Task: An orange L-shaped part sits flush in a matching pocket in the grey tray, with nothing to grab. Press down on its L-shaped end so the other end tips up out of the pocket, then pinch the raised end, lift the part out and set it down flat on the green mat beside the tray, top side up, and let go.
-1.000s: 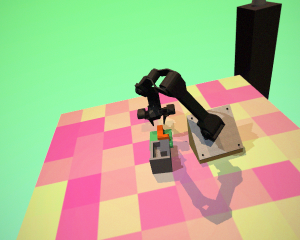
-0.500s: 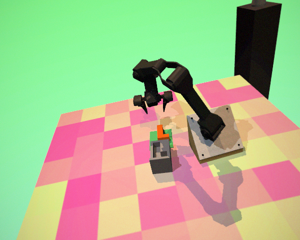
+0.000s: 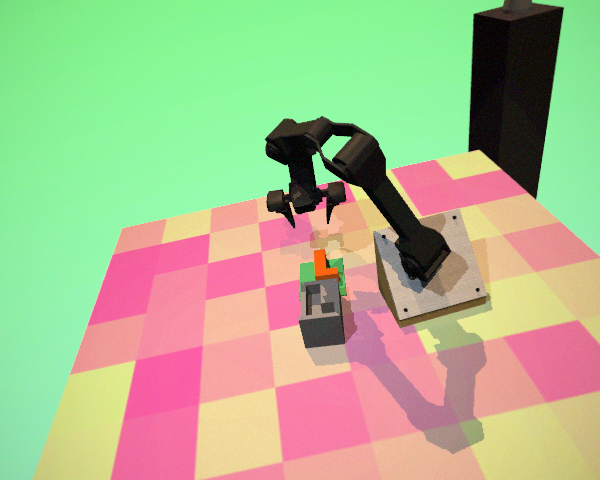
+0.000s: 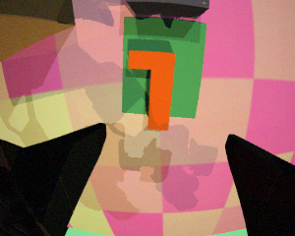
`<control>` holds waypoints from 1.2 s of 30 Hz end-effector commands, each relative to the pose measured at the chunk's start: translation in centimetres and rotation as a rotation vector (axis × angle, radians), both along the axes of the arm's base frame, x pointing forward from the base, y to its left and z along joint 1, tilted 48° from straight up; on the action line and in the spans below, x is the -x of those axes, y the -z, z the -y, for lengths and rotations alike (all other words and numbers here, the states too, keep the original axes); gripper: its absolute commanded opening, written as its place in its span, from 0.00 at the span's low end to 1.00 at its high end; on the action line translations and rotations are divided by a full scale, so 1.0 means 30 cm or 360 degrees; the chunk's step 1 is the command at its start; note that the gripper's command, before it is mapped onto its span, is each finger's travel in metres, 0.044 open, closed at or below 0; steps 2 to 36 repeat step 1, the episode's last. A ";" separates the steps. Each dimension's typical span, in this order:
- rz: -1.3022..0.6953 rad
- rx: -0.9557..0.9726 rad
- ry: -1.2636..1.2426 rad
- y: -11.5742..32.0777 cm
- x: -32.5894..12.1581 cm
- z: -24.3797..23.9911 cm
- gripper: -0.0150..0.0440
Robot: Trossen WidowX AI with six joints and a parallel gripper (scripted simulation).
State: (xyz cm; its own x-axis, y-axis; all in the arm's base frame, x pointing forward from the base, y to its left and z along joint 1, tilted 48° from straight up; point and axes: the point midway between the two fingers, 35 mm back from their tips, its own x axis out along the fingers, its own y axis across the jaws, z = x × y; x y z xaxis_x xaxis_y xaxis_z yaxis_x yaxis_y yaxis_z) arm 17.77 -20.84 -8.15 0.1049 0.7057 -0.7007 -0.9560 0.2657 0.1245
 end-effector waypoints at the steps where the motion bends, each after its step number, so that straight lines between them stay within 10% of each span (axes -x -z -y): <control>1: 0.0000 0.0004 0.0003 0.001 -0.001 0.002 0.93; 36: 0.0000 0.0004 0.0003 0.001 -0.001 0.002 0.93</control>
